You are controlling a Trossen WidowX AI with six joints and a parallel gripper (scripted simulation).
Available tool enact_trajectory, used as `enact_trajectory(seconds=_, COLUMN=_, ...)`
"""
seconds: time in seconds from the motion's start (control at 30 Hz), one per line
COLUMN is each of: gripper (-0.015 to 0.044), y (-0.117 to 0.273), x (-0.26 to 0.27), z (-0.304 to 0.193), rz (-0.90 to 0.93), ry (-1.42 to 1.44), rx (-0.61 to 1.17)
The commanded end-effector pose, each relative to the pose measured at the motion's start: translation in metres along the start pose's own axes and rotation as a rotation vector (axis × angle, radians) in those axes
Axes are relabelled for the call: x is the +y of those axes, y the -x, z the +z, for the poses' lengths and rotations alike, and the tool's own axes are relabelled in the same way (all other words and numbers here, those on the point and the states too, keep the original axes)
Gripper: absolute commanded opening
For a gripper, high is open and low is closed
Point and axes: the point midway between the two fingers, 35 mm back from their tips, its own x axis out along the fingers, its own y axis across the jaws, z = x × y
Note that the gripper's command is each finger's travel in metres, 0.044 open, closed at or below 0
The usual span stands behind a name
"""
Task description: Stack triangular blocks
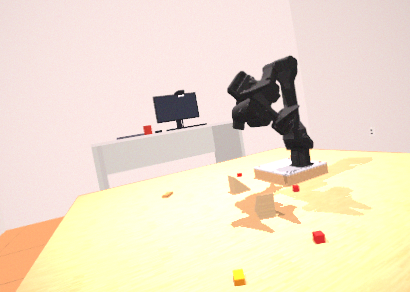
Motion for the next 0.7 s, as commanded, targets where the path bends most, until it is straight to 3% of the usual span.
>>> enact_trajectory(seconds=0.0, gripper=0.0426, y=-0.001, x=-0.001, z=-0.001, rz=-0.002, ry=-0.014, rx=0.003)
enact_trajectory(seconds=0.1, gripper=0.0440, y=-0.011, x=-0.012, z=-0.018, rz=-0.039, ry=-0.228, rx=0.051)
enact_trajectory(seconds=0.33, gripper=0.0440, y=-0.051, x=-0.032, z=-0.103, rz=-0.269, ry=-1.217, rx=0.337)
enact_trajectory(seconds=0.43, gripper=0.0440, y=-0.060, x=-0.025, z=-0.135, rz=-0.424, ry=-1.618, rx=0.478)
enact_trajectory(seconds=0.67, gripper=0.0440, y=-0.062, x=0.006, z=-0.175, rz=-0.847, ry=-2.193, rx=0.754)
